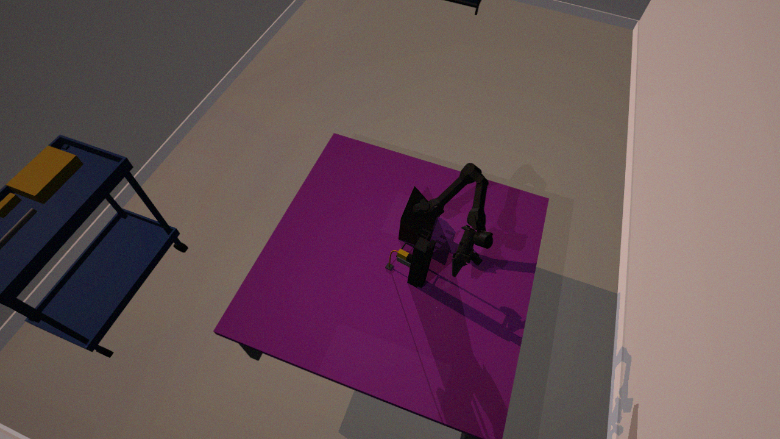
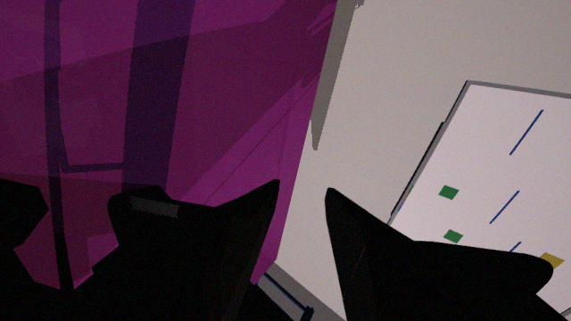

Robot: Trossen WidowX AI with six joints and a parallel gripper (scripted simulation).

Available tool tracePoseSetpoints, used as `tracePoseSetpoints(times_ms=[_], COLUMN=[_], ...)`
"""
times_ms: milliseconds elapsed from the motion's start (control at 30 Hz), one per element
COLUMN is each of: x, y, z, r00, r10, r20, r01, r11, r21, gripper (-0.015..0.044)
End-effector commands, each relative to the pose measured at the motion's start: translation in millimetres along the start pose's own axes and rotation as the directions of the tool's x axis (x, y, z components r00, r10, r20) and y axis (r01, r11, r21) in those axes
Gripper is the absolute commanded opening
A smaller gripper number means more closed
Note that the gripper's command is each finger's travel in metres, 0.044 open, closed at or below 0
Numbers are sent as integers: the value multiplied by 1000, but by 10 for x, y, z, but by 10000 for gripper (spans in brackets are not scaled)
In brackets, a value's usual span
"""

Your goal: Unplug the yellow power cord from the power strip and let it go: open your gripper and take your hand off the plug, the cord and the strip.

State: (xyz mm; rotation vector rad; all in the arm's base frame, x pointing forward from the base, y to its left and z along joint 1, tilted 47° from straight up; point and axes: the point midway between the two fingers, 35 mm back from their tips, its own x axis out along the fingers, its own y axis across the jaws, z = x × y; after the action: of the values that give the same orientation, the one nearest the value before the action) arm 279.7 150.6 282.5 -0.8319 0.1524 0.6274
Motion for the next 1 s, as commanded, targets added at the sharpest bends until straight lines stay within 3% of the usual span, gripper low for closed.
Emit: tracePoseSetpoints(times_ms=[0,167,367,667,833,967], x=[16,17,-49,-162,-124,-346], y=[-344,-818,-1346,-1698,-1645,-1790], z=[-135,-422,-816,-1423,-1840,-2107], r00=[997,980,939,887,873,817], r10=[-63,-153,-253,-245,-137,-193], r20=[-47,-131,-232,-390,-469,-543], r01=[72,199,339,437,469,540], r11=[974,842,578,179,-31,-71], r21=[216,501,742,881,882,838], gripper=[160,160,160,160,160,160])
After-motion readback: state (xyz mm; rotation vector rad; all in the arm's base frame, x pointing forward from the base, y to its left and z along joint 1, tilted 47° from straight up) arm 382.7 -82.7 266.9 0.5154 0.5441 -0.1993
